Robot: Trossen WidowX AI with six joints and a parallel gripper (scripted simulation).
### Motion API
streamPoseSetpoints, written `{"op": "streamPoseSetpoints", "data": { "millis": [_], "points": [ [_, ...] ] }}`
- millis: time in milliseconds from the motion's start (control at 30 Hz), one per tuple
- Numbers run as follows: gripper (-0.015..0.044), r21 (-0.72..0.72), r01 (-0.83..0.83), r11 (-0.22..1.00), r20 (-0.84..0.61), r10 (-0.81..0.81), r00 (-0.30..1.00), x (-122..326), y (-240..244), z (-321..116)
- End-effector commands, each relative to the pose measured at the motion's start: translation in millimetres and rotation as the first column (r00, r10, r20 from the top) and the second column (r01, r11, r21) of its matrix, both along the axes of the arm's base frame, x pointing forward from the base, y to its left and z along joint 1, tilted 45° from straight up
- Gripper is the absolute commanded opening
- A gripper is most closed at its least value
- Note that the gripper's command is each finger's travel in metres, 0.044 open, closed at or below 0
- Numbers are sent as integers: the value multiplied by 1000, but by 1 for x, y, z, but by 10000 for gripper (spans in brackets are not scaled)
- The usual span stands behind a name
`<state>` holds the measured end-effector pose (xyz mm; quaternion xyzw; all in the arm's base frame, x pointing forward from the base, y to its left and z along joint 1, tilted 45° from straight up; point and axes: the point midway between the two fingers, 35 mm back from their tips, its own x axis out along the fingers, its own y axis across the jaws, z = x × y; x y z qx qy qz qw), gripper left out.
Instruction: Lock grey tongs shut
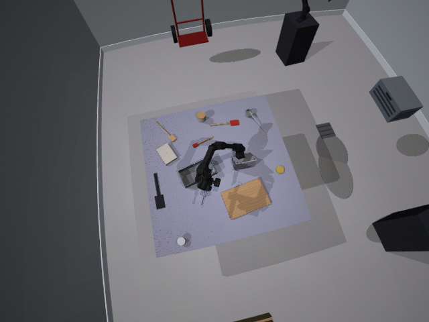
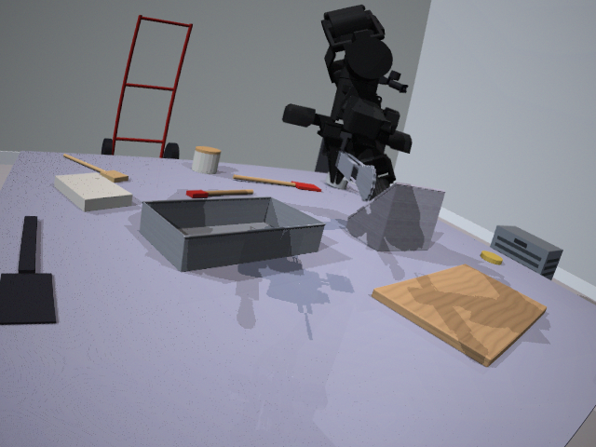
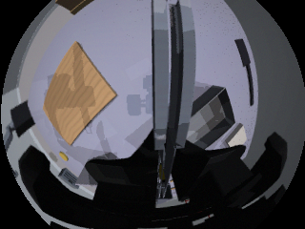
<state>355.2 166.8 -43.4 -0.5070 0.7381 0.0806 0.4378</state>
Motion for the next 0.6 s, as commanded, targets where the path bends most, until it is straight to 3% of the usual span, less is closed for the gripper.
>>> {"op": "streamPoseSetpoints", "data": {
  "millis": [0, 267, 567],
  "points": [
    [-150, 0, 65, 998, 61, -65, 996, -11, 19, -13],
    [-150, -14, 206, 978, 182, -200, 963, -40, 47, -42],
    [-150, -13, 226, 974, 200, -219, 955, -45, 52, -46]
  ]
}}
